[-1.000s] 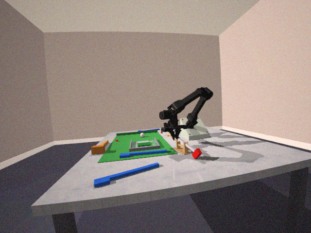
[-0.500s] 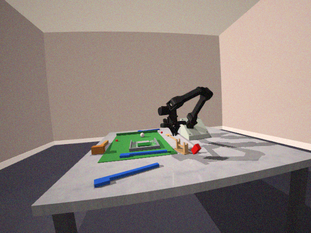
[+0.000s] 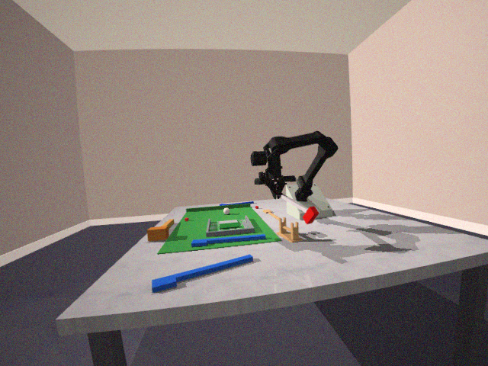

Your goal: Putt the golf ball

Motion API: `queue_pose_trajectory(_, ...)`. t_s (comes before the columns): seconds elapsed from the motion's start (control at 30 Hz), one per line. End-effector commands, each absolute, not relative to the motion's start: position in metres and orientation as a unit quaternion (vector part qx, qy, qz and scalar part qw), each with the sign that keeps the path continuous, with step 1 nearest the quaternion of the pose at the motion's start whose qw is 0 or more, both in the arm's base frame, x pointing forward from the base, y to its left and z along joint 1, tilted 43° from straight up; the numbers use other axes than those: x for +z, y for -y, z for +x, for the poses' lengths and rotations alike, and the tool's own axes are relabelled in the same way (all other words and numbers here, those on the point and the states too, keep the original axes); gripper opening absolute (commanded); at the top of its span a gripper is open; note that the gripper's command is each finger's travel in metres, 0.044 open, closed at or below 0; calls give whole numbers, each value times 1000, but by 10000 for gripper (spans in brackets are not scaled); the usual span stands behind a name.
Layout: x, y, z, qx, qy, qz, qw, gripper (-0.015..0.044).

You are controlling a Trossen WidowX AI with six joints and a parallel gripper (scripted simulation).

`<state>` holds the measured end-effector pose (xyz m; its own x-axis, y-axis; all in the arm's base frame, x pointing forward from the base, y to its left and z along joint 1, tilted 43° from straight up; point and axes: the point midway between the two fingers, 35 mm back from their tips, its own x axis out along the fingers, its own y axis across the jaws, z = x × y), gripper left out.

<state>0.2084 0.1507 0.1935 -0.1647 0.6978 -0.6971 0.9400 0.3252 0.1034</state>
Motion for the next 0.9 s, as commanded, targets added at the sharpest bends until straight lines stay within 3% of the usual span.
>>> queue_pose_trajectory(0.0,186,-144,220,-207,-731,563,325,0)
queue_pose_trajectory(0.87,89,-24,311,-442,-593,651,170,0)
